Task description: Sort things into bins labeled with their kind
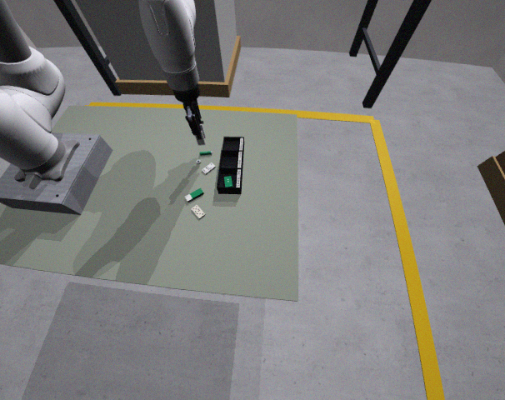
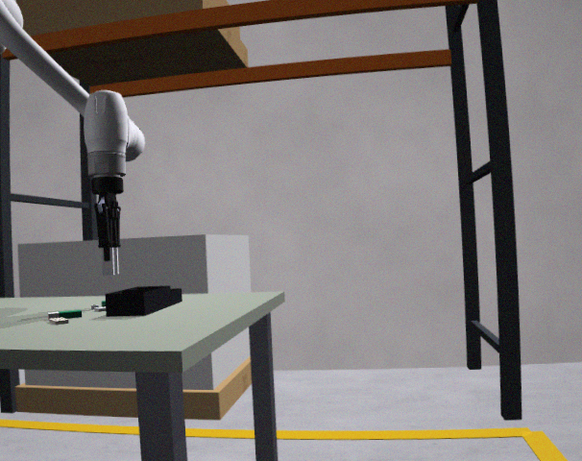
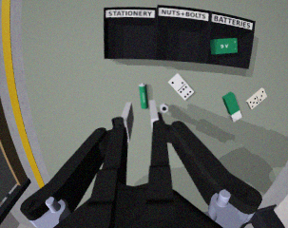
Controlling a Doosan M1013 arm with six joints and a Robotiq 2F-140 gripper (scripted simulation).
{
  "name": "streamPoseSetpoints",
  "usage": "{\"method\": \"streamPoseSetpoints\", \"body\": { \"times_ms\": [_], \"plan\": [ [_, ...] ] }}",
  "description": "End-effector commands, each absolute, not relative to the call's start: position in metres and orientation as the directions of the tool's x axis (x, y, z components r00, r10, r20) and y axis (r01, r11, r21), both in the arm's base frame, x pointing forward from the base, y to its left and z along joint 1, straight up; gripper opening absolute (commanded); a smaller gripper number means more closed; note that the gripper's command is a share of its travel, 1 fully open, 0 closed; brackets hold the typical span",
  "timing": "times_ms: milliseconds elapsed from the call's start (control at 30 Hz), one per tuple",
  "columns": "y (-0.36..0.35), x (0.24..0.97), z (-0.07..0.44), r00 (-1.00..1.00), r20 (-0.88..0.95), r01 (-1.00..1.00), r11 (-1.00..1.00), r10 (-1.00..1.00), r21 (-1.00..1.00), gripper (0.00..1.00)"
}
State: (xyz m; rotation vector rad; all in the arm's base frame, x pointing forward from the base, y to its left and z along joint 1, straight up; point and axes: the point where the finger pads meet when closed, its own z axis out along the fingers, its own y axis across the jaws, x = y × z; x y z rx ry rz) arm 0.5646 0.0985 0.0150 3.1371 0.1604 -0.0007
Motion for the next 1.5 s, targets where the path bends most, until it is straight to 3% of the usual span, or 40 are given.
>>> {"method": "streamPoseSetpoints", "body": {
  "times_ms": [0, 733, 1467],
  "plan": [
    [0.098, 0.565, 0.015, 0.995, 0.000, 0.102, -0.995, 0.102, 0.000, 0.17],
    [0.095, 0.566, 0.015, 0.995, 0.000, 0.102, -0.995, 0.102, 0.000, 0.17],
    [0.095, 0.567, -0.048, 0.995, 0.000, 0.102, -0.995, 0.102, 0.000, 0.17]
  ]
}}
